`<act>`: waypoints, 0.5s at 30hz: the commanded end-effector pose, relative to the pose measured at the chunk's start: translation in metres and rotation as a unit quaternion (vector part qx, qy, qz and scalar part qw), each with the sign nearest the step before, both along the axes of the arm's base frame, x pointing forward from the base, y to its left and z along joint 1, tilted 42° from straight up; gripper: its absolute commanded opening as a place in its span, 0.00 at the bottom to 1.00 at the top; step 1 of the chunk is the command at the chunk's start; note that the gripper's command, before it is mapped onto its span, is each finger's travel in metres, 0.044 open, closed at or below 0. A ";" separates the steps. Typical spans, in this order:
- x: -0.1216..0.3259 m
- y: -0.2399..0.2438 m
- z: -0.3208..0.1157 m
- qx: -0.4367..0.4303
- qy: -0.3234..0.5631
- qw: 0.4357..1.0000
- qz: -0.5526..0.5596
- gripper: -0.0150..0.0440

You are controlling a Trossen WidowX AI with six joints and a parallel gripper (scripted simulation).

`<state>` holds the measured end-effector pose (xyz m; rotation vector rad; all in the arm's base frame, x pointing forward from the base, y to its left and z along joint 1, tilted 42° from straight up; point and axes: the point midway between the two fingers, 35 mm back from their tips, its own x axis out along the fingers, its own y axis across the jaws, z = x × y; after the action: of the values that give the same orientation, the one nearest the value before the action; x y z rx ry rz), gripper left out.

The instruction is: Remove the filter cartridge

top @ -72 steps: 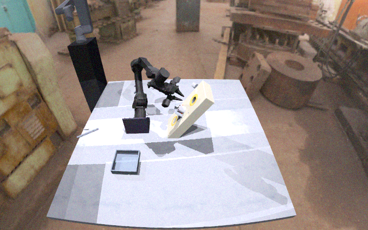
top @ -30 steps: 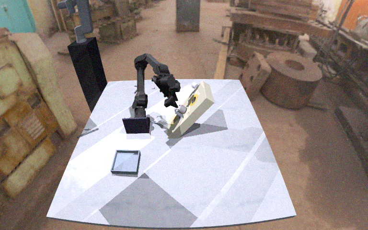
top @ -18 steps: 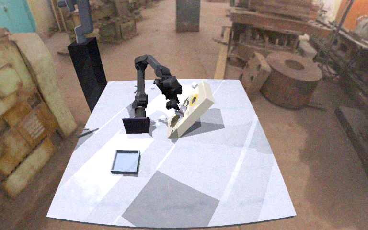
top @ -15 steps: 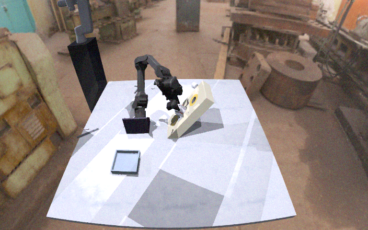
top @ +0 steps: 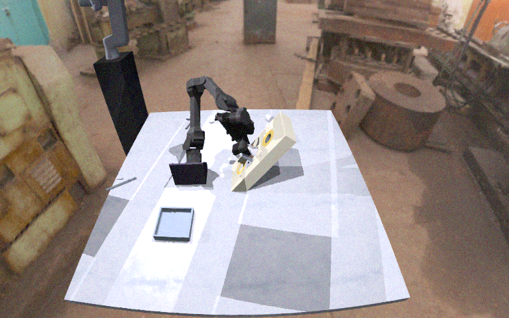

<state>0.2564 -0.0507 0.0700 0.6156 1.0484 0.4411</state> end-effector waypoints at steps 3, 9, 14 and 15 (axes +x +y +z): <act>0.000 0.000 0.000 -0.001 -0.001 1.000 0.001 0.68; 0.000 0.000 0.000 -0.001 -0.001 1.000 0.001 0.61; 0.000 0.000 0.000 -0.001 -0.001 1.000 0.001 0.52; 0.000 0.000 0.000 -0.001 -0.001 1.000 0.001 0.48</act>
<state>0.2564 -0.0502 0.0706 0.6195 1.0472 0.4439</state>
